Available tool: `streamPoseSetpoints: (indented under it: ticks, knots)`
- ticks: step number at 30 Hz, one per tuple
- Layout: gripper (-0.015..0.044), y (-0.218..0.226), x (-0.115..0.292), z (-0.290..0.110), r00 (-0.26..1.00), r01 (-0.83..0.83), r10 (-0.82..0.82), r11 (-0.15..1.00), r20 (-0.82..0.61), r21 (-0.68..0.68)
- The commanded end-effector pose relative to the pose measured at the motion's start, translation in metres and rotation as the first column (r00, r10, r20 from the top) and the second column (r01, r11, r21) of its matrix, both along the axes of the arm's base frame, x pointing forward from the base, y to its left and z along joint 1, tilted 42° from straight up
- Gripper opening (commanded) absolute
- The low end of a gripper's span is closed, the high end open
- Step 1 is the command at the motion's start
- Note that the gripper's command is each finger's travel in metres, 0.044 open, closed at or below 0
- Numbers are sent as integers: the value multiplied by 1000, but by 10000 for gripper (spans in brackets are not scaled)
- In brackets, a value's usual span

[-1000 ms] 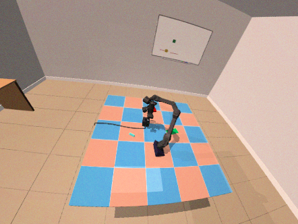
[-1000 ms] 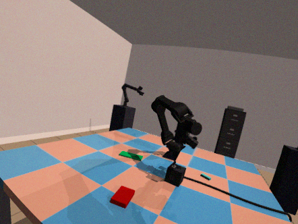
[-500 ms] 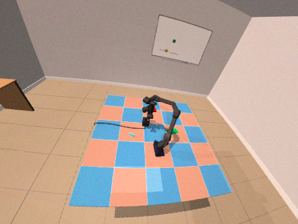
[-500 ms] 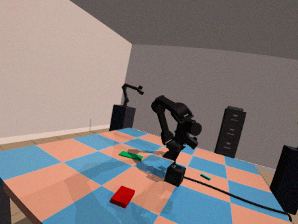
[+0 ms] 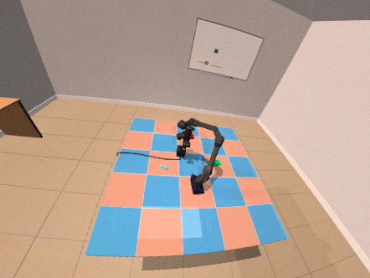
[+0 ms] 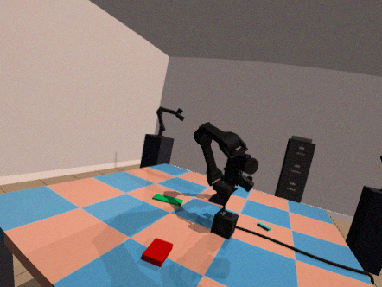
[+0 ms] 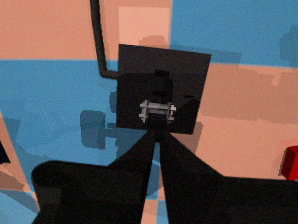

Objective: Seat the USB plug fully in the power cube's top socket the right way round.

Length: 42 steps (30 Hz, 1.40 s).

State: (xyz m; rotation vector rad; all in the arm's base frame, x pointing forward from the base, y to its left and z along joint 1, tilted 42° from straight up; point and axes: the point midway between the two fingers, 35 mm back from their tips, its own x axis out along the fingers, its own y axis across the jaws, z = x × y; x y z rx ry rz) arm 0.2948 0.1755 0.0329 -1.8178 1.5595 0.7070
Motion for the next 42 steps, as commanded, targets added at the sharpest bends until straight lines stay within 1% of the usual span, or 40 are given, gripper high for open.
streamPoseSetpoints:
  ticks: [1, 42]
  knots:
    - [0, 0, 1, 0, 1000, -7, 7, 1000, -1, -2]
    - [0, -4, 1, -4, 1000, -7, 7, 1000, 0, -2]
